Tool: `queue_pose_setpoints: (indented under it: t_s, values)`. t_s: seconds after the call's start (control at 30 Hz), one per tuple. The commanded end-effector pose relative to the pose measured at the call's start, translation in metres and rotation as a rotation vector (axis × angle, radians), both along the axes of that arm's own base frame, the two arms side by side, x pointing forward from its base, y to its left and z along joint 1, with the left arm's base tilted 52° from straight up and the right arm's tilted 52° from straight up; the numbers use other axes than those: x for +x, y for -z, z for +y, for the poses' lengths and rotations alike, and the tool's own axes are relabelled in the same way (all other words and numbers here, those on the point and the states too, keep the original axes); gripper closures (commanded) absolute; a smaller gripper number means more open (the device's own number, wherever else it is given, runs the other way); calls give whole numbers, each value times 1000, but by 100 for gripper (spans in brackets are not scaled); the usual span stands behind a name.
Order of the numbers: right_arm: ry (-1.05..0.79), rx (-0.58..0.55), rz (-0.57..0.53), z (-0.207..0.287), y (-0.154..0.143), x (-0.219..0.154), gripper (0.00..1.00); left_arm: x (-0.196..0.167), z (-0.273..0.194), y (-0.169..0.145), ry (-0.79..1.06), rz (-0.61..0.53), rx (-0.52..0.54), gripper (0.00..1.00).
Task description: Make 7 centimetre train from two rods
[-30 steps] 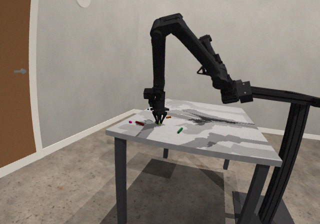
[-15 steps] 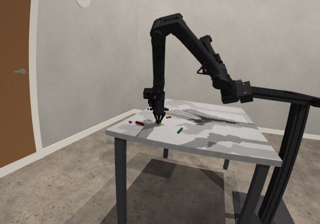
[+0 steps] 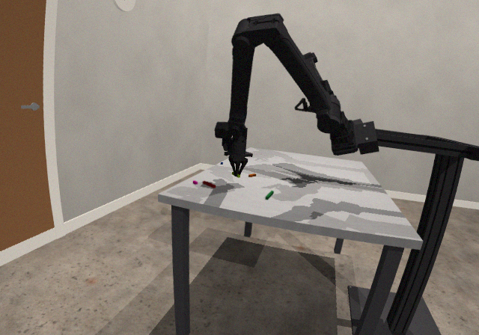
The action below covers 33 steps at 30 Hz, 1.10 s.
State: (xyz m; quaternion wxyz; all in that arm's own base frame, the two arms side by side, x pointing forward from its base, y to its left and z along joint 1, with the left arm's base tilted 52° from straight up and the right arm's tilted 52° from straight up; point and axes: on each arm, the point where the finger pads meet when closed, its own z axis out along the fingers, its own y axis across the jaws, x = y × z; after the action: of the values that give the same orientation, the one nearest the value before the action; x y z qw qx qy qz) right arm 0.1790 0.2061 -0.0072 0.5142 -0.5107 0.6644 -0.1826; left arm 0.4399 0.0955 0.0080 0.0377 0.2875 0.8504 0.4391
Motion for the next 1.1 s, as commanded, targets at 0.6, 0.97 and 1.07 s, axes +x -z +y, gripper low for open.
queue_pose_setpoints:
  t_s: [0.6, 0.97, 1.07]
  values:
    - [-10, 33, 5, 6, -4, -4, 0, 16, 12, -3, -120, -158, -71, 97]
    - [-10, 33, 5, 6, -4, -4, 0, 26, 25, 9, -128, -152, -70, 97]
    - [-10, 33, 5, 6, -4, -4, 0, 26, 25, 9, -128, -152, -70, 97]
